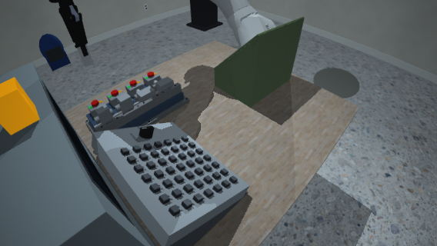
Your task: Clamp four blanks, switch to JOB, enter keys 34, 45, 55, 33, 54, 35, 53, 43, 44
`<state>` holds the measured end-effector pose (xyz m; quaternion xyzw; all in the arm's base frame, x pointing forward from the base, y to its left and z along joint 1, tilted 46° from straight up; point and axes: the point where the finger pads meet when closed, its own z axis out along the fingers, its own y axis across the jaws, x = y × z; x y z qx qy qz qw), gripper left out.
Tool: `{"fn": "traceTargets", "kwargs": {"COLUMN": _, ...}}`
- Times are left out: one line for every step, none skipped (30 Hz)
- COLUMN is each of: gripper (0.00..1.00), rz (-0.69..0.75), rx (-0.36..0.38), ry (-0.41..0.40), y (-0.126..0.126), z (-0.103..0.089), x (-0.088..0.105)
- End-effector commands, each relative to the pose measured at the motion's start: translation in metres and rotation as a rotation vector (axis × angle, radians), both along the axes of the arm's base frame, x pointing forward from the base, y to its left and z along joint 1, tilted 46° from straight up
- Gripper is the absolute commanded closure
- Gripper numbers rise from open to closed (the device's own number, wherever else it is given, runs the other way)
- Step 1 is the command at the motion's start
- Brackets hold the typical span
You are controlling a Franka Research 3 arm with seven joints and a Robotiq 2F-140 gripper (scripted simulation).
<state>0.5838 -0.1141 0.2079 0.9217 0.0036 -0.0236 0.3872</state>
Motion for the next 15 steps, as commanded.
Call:
{"fn": "traceTargets", "kwargs": {"gripper": 1.00, "rz": 0.068, "rx": -0.012, "ry": -0.157, "y": 0.051, "z": -0.047, "x": -0.009}}
{"fn": "traceTargets", "kwargs": {"gripper": 1.00, "rz": 0.109, "rx": -0.012, "ry": -0.198, "y": 0.063, "z": -0.061, "x": -0.017}}
{"fn": "traceTargets", "kwargs": {"gripper": 1.00, "rz": 0.151, "rx": -0.013, "ry": -0.238, "y": 0.076, "z": -0.075, "x": -0.026}}
{"fn": "traceTargets", "kwargs": {"gripper": 1.00, "rz": 0.175, "rx": -0.011, "ry": -0.239, "y": 0.089, "z": -0.089, "x": -0.036}}
{"fn": "traceTargets", "kwargs": {"gripper": 1.00, "rz": 0.196, "rx": -0.010, "ry": -0.237, "y": 0.103, "z": -0.103, "x": -0.045}}
{"fn": "traceTargets", "kwargs": {"gripper": 1.00, "rz": 0.217, "rx": -0.010, "ry": -0.237, "y": 0.117, "z": -0.116, "x": -0.054}}
{"fn": "traceTargets", "kwargs": {"gripper": 1.00, "rz": 0.236, "rx": -0.011, "ry": -0.237, "y": 0.129, "z": -0.129, "x": -0.062}}
{"fn": "traceTargets", "kwargs": {"gripper": 1.00, "rz": 0.254, "rx": -0.012, "ry": -0.239, "y": 0.142, "z": -0.142, "x": -0.070}}
{"fn": "traceTargets", "kwargs": {"gripper": 1.00, "rz": 0.270, "rx": -0.014, "ry": -0.243, "y": 0.154, "z": -0.153, "x": -0.076}}
{"fn": "traceTargets", "kwargs": {"gripper": 1.00, "rz": 0.284, "rx": -0.016, "ry": -0.247, "y": 0.166, "z": -0.165, "x": -0.082}}
{"fn": "traceTargets", "kwargs": {"gripper": 1.00, "rz": 0.295, "rx": -0.017, "ry": -0.254, "y": 0.178, "z": -0.176, "x": -0.086}}
{"fn": "traceTargets", "kwargs": {"gripper": 1.00, "rz": 0.304, "rx": -0.019, "ry": -0.261, "y": 0.190, "z": -0.186, "x": -0.090}}
{"fn": "traceTargets", "kwargs": {"gripper": 1.00, "rz": 0.304, "rx": -0.019, "ry": -0.261, "y": 0.190, "z": -0.186, "x": -0.090}}
{"fn": "traceTargets", "kwargs": {"gripper": 1.00, "rz": 0.304, "rx": -0.019, "ry": -0.261, "y": 0.190, "z": -0.186, "x": -0.090}}
{"fn": "traceTargets", "kwargs": {"gripper": 1.00, "rz": 0.317, "rx": -0.021, "ry": -0.285, "y": 0.219, "z": -0.213, "x": -0.096}}
